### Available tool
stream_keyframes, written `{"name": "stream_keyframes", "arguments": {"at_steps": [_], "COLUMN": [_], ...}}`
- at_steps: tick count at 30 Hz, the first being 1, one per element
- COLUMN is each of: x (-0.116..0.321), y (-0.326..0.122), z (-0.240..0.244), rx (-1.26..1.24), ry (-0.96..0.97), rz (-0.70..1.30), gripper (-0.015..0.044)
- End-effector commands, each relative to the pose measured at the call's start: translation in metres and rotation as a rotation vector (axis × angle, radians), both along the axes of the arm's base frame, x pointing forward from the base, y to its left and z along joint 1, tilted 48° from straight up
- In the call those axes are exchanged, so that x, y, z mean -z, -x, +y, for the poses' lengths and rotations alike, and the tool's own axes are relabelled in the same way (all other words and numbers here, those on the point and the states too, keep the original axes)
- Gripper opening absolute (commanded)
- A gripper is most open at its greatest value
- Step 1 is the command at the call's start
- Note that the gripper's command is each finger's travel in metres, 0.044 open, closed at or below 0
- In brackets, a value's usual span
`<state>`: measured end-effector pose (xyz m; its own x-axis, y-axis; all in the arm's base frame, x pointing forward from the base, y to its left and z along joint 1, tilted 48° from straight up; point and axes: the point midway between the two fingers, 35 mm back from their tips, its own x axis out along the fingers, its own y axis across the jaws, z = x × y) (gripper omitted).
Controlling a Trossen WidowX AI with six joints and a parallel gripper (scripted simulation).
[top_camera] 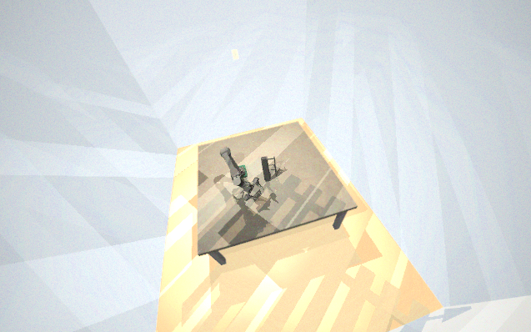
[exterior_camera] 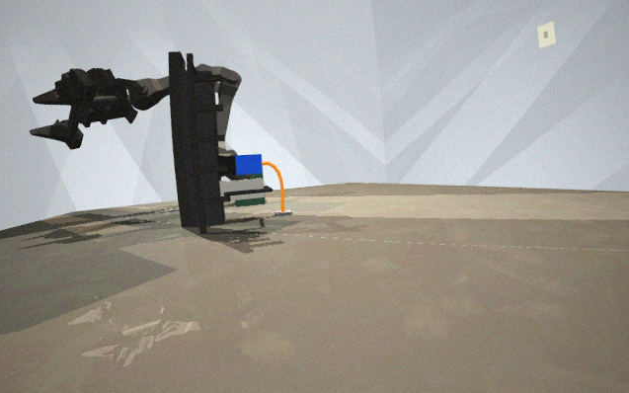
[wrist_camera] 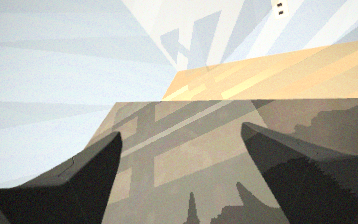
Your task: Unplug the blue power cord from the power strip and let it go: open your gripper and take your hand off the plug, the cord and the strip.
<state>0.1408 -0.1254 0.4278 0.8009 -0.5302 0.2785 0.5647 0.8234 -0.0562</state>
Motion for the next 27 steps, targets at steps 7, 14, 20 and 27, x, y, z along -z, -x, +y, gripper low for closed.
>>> {"name": "stream_keyframes", "arguments": {"at_steps": [7,14,20,27], "x": [0.004,0.013,0.024,0.044], "y": [-0.020,-0.051,-0.084,-0.131], "z": [-0.007,-0.011,-0.008,0.008], "rx": [-0.054,-0.130,-0.201,-0.302], "ry": [-0.030,-0.061,-0.077,-0.079], "rz": [0.039,0.106,0.179,0.295], "gripper": [0.0216,0.0160,0.0160,0.0160]}}
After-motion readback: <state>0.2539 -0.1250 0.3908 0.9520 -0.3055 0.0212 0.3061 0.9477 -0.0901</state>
